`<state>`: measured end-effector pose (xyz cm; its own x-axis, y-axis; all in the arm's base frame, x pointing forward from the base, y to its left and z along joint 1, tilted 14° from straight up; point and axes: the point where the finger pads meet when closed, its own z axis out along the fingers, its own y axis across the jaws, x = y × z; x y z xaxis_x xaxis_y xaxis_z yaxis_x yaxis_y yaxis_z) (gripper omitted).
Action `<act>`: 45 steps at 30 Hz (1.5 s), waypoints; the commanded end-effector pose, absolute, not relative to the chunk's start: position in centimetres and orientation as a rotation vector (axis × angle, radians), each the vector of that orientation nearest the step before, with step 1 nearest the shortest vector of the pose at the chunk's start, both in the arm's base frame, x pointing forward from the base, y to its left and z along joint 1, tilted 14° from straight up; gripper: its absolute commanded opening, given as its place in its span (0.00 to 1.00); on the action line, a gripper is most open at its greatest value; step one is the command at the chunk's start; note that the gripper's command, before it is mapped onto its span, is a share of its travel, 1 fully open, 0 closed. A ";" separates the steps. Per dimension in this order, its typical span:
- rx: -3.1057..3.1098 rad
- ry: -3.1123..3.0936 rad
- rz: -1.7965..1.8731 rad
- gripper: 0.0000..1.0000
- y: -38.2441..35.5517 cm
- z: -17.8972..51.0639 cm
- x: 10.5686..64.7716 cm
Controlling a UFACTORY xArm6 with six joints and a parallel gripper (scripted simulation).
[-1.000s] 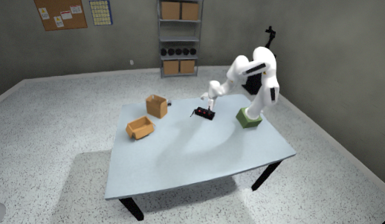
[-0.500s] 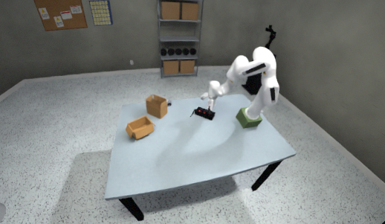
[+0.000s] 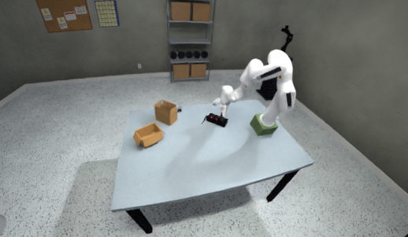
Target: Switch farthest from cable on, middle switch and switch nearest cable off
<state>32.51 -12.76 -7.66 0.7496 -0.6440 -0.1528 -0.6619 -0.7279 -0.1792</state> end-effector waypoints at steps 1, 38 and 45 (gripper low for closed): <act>-2.727 1.033 0.114 0.00 -12.8 -7.6 32.6; -2.727 1.033 0.114 0.00 -13.6 -4.4 32.6; -2.727 1.033 0.114 0.00 -13.6 -4.2 32.6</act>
<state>32.46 -13.56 -4.33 0.7495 -0.6440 -0.1532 -0.6620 -0.7278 -0.1792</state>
